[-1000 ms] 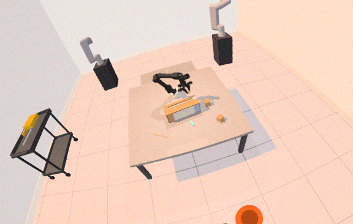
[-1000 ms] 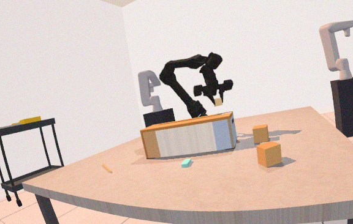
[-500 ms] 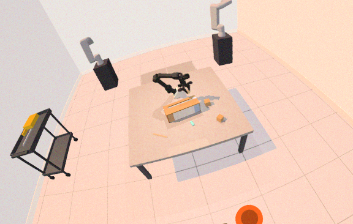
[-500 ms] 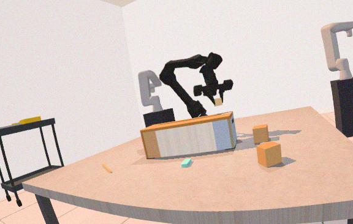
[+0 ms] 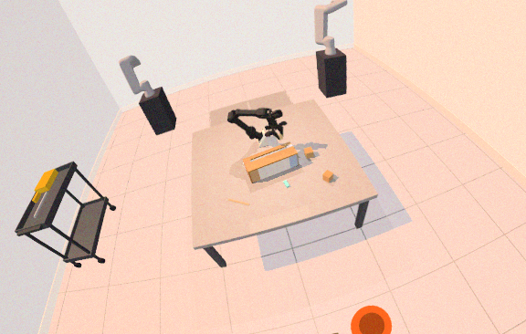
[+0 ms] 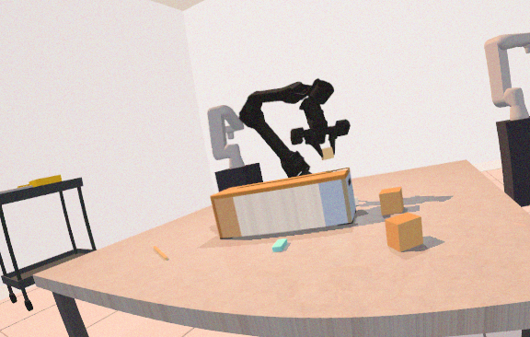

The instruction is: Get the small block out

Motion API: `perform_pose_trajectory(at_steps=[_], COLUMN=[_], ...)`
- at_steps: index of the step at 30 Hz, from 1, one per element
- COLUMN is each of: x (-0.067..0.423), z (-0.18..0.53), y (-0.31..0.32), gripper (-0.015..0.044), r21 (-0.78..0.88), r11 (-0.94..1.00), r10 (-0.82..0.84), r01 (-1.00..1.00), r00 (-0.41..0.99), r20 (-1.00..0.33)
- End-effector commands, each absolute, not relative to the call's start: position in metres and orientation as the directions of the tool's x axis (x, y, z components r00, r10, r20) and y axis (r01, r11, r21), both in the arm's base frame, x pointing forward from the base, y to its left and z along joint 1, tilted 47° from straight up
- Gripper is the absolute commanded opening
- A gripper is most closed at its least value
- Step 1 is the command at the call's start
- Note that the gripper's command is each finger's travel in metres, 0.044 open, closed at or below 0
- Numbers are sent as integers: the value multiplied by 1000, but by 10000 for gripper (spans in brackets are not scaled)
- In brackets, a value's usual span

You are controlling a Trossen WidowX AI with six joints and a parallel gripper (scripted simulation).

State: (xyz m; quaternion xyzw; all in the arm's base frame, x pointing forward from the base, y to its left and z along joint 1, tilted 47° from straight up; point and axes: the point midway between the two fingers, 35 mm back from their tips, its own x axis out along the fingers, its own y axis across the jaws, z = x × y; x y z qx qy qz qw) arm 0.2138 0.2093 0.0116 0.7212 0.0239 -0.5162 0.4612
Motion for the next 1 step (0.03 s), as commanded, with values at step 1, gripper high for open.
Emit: perform_pose_trajectory(at_steps=[1], x=[213], z=[11], y=[210], gripper=[0], r21=[637], r11=[-571], r10=[-440], r01=[517], r00=[462], r20=[-770])
